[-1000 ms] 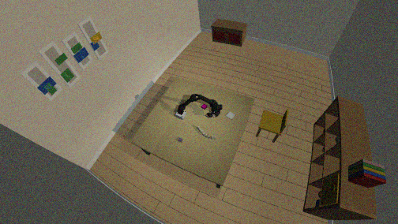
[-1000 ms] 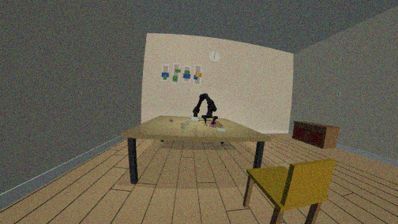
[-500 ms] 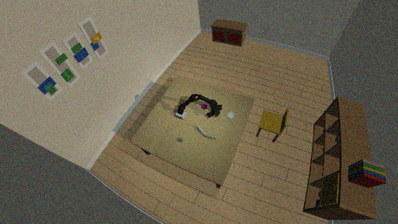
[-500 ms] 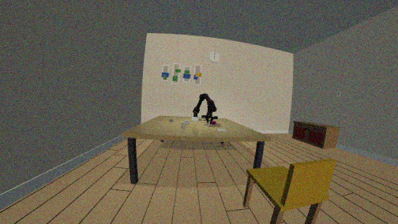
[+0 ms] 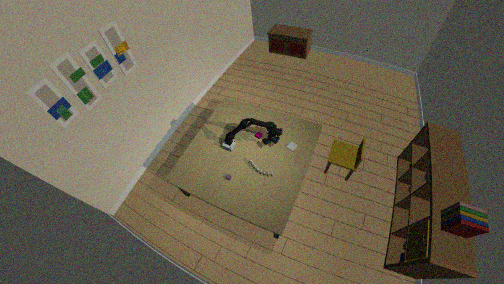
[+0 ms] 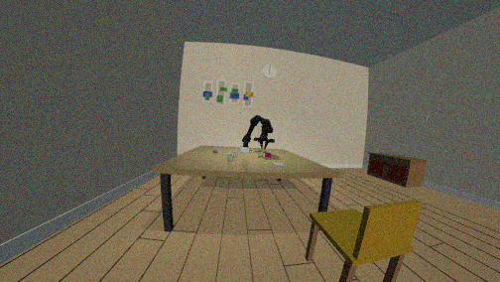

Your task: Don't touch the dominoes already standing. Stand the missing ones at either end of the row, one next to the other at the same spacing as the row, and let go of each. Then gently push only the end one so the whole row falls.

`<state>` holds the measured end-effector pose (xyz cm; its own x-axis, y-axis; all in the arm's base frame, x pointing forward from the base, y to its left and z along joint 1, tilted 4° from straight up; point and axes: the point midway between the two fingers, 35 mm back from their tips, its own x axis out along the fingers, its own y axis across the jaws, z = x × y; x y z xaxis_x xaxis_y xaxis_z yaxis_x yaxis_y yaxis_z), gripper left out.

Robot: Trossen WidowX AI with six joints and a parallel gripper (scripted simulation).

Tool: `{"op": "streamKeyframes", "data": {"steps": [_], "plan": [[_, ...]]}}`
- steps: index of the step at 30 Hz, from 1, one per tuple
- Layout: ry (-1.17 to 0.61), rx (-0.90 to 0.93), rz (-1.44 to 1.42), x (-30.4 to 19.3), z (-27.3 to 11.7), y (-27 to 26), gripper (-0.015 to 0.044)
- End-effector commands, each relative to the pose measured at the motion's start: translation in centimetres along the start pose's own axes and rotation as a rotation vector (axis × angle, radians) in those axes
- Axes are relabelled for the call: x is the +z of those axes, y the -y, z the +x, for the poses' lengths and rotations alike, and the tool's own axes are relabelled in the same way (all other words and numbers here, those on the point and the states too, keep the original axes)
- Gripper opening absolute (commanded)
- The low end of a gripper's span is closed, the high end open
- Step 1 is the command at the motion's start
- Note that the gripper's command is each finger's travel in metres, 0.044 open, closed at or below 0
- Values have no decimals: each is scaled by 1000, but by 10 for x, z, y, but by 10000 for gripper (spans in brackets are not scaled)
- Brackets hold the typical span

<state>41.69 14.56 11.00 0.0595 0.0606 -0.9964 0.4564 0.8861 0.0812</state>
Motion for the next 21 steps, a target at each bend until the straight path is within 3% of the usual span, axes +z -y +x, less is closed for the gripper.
{"op": "streamKeyframes", "data": {"steps": [1,10,21], "plan": [[18,19,-7,-3,-54,2,107],[18,17,-6,0,-63,14,107],[20,-3,10,13,-70,184,107]]}}
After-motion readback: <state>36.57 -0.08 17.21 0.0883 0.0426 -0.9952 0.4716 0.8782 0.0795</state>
